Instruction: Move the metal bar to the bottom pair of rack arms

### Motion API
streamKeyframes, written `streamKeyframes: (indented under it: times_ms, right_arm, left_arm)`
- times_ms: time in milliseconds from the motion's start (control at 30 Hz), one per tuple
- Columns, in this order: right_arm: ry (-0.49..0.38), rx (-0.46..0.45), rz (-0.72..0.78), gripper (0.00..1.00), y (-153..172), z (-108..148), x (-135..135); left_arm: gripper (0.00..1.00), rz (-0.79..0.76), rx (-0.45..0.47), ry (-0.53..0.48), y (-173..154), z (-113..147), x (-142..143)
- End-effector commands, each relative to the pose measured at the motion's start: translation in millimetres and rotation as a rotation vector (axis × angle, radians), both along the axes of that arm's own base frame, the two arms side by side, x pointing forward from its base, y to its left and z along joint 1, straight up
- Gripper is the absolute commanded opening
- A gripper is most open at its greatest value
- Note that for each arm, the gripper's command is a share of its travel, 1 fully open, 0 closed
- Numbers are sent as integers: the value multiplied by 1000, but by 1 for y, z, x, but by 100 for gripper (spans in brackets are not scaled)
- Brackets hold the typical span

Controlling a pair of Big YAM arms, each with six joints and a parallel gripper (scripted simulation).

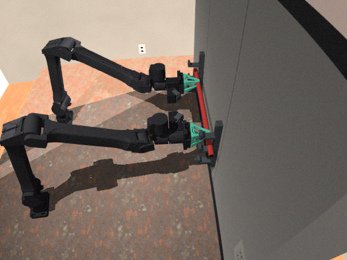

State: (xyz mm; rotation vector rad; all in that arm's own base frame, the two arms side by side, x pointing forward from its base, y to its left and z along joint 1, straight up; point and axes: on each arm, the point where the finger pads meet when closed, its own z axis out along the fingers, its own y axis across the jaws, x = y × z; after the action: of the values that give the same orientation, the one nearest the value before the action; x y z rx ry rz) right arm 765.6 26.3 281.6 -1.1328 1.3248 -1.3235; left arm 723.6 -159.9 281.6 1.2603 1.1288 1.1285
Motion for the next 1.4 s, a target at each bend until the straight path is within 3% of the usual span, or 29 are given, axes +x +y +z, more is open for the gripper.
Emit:
streamKeyframes:
  times_ms: [0, 1367]
  right_arm:
    - [-49, 3, -6, 0, -3, 30, 3]
    - [-49, 3, -6, 0, 1, 30, -23]
  left_arm:
    - [0, 12, -7, -39, 7, 22, 10]
    - [0, 12, -7, -39, 9, 22, -17]
